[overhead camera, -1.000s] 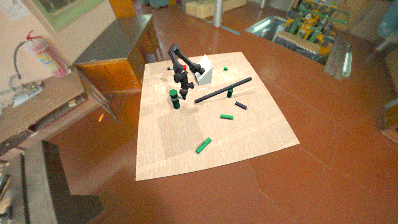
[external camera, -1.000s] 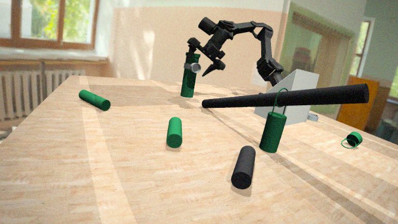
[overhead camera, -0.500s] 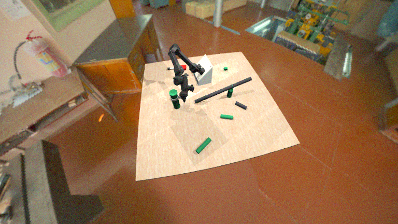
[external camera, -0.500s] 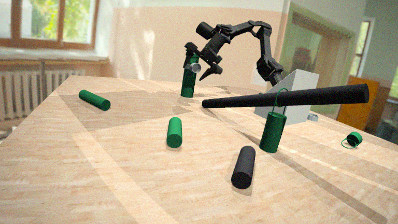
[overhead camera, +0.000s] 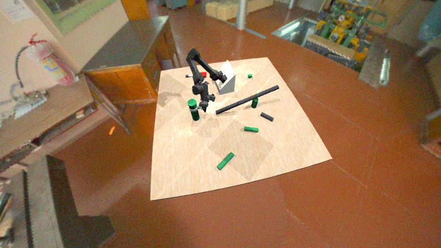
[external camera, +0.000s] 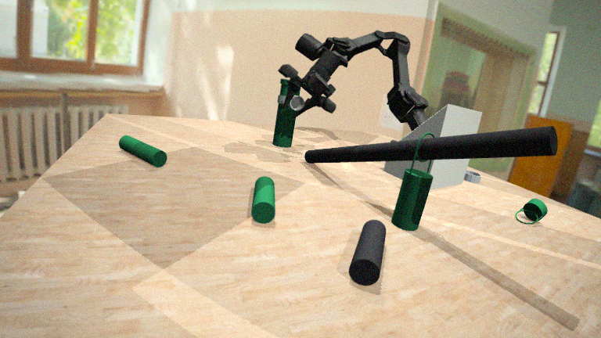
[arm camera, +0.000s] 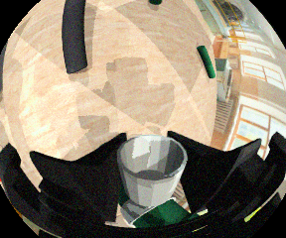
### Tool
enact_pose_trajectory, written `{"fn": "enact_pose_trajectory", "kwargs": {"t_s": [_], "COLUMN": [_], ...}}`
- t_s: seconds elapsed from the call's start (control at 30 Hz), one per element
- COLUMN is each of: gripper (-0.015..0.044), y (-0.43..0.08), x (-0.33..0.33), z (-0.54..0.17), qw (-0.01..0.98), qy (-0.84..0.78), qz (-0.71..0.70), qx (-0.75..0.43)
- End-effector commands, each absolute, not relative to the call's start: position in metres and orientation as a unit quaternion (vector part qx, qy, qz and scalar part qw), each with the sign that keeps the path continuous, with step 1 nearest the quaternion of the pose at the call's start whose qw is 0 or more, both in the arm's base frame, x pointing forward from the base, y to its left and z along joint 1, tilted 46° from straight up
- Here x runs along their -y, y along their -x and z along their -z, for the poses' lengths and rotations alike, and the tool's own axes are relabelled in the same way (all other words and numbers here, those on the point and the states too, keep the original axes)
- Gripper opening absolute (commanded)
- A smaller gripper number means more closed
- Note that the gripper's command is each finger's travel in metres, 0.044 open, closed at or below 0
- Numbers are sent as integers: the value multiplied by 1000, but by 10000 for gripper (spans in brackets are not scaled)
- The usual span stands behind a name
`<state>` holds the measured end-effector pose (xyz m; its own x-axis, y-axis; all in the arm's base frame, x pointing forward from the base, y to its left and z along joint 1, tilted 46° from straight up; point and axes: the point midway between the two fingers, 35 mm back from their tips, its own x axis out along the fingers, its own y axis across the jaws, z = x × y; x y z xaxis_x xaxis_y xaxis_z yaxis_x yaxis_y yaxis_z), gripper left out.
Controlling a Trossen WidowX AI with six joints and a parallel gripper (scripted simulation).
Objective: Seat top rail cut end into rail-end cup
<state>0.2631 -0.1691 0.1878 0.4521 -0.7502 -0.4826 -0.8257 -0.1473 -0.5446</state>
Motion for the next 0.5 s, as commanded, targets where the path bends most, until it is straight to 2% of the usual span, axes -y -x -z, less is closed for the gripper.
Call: {"fn": "enact_pose_trajectory", "kwargs": {"t_s": [0.0, 0.07, 0.47], "gripper": [46, 0, 0], "y": [-262, -261, -253], "x": [169, 169, 167], "z": [-186, -186, -184], "qw": [389, 386, 366], "qy": [758, 761, 774], "qz": [-57, -62, -102], "qx": [-520, -518, -506]}}
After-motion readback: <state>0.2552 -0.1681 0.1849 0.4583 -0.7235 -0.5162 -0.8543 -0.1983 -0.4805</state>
